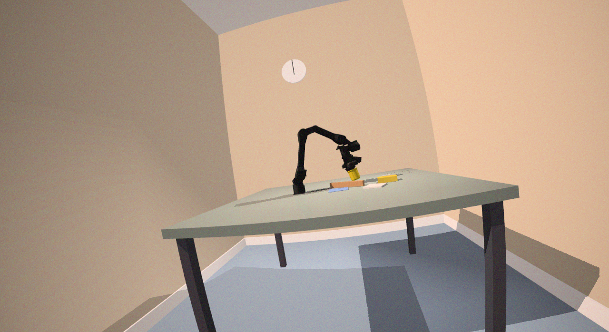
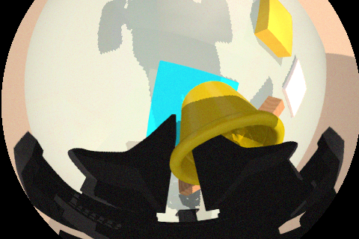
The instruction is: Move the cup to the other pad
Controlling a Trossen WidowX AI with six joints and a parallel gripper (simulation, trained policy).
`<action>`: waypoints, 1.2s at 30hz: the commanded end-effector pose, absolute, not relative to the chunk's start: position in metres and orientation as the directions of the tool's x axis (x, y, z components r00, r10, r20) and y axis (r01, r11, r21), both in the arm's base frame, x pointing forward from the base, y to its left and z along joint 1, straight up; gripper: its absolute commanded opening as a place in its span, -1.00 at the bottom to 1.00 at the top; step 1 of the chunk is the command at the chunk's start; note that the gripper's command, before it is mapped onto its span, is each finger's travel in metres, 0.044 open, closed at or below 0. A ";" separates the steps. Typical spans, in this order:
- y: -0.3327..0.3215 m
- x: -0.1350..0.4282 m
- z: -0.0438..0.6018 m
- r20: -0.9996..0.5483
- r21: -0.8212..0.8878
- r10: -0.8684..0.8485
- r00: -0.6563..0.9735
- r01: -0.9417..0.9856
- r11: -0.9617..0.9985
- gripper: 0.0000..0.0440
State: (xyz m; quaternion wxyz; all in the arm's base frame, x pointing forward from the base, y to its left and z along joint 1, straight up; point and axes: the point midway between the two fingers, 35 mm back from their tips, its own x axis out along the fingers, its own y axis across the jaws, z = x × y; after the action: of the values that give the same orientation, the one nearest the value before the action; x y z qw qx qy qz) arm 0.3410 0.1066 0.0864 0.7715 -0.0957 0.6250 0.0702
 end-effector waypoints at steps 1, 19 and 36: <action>0.107 0.338 0.072 -0.979 -0.069 -0.024 0.201 -0.221 0.973 -0.79; 0.112 0.345 0.082 -0.962 -0.014 0.040 0.271 -0.193 0.981 -0.38; 0.110 0.332 0.113 -0.946 0.034 0.094 0.310 -0.193 0.981 -0.26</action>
State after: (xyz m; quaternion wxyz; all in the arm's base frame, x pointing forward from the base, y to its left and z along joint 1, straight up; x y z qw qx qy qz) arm 0.3366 0.1097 0.1010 0.8026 -0.0515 0.5885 0.0829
